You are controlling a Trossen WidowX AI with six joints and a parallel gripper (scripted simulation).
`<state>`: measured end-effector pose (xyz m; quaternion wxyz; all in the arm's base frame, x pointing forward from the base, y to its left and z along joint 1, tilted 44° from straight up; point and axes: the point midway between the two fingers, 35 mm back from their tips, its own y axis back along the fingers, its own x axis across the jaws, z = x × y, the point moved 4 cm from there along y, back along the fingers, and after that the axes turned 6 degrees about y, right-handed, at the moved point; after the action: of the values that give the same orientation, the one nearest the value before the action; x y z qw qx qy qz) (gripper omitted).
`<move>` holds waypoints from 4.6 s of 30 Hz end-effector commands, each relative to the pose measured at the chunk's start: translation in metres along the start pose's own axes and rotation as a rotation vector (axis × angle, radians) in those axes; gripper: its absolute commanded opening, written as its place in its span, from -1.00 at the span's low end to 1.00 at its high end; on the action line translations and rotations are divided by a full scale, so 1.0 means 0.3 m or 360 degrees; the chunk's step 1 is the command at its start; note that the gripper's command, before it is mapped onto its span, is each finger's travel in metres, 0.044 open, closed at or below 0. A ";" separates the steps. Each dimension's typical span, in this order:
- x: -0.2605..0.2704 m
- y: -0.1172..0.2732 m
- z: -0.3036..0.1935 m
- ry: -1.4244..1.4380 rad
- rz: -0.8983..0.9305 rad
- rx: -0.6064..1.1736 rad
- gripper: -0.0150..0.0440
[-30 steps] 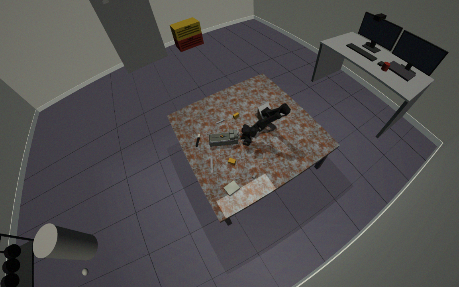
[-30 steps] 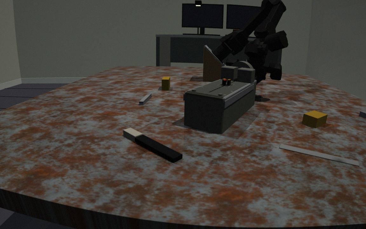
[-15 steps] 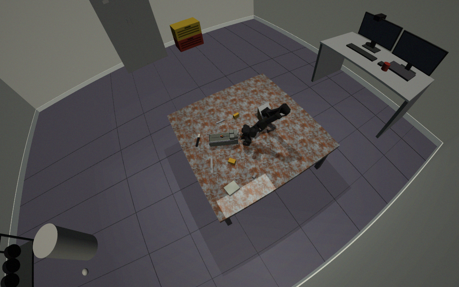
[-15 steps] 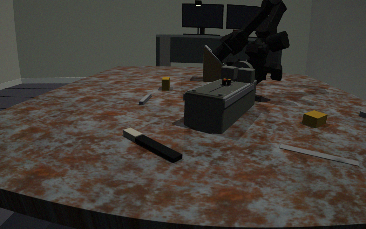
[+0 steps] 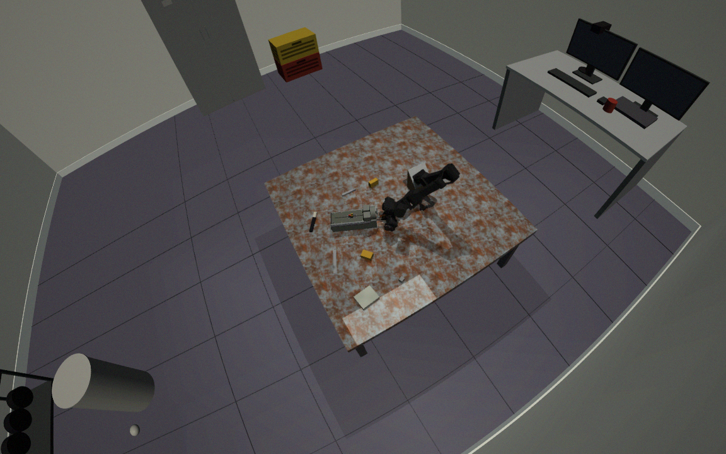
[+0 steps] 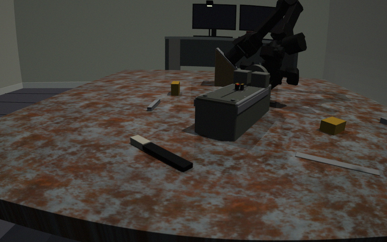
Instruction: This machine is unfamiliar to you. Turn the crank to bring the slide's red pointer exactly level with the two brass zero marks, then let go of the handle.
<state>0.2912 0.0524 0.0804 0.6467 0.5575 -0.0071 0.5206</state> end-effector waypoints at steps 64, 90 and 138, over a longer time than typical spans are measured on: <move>0.035 0.098 0.096 -0.0002 0.0039 -0.0016 -0.49; -0.078 0.138 0.126 0.0000 0.0035 -0.0016 -0.49; -0.122 0.123 0.109 0.0000 0.0034 -0.0015 -0.49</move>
<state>0.2717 0.0012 0.1040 0.6376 0.5513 -0.0216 0.5377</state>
